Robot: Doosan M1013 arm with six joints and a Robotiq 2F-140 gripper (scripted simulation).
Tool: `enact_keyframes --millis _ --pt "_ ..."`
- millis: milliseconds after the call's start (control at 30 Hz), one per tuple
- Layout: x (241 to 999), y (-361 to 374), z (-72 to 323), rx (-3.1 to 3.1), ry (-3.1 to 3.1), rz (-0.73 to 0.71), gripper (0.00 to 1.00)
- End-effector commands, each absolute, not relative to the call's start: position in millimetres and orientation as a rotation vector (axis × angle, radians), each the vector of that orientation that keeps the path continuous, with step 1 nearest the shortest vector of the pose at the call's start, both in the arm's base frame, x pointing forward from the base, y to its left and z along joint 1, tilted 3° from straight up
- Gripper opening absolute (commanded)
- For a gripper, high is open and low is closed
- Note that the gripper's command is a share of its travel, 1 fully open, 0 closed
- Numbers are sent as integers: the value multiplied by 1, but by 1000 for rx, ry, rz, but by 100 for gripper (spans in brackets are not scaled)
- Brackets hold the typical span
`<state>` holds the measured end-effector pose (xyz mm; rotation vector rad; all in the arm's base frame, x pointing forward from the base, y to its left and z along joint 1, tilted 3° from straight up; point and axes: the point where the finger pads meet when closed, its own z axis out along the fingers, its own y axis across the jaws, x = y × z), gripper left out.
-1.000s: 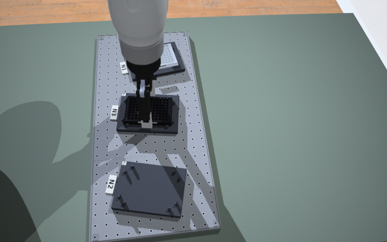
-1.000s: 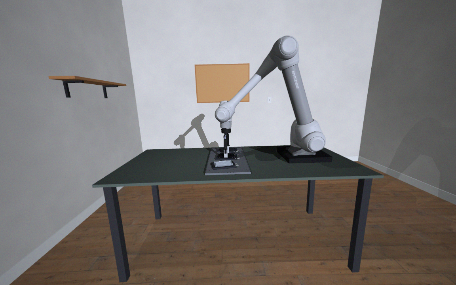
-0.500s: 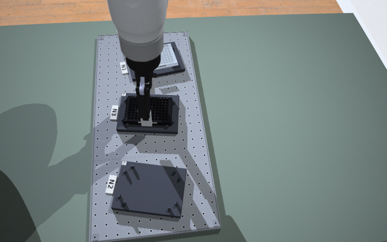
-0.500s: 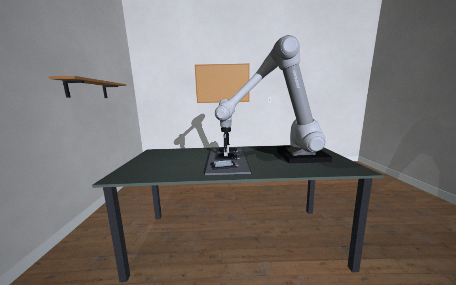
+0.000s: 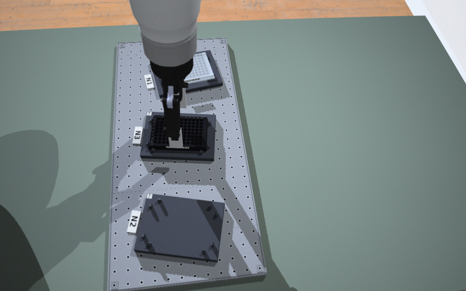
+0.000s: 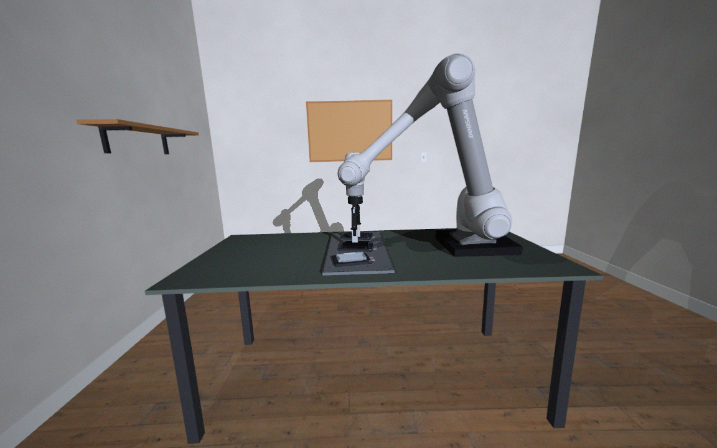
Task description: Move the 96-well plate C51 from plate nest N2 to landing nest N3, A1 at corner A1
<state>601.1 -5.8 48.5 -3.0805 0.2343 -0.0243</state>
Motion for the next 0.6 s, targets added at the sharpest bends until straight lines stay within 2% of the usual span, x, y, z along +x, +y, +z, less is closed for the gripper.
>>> enact_keyframes --millis 0,567 --pt "601 -6 52 -3080 234 -24 66" --pt "601 -7 66 -3080 234 -24 66"
